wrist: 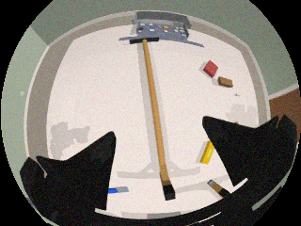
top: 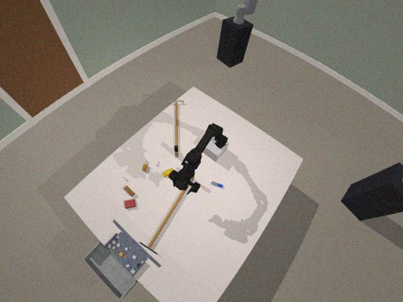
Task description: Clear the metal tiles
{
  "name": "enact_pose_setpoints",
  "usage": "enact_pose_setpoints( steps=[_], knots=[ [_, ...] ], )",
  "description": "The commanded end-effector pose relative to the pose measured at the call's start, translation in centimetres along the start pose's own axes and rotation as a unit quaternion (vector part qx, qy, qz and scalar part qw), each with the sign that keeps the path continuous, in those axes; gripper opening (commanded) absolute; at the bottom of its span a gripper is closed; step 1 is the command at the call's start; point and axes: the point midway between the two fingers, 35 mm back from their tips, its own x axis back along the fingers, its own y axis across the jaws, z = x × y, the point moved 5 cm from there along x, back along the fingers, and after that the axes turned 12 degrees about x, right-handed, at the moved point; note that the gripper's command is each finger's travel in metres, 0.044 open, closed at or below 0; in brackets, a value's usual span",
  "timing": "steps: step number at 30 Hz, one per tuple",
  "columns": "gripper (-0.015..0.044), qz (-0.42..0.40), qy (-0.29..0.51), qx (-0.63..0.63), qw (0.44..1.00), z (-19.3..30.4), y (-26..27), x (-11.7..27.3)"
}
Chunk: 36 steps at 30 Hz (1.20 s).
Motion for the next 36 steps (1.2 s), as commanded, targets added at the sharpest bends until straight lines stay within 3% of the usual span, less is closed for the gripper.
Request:
enact_pose_setpoints(
  steps=[1, 36],
  knots=[
    [0.044, 0.008, -0.011, -0.004, 1.0, 0.4, 0.1, 1.3],
    [0.044, 0.057, -0.129, -0.022, 0.99, 3.7, 0.7, 11.5]
  ],
)
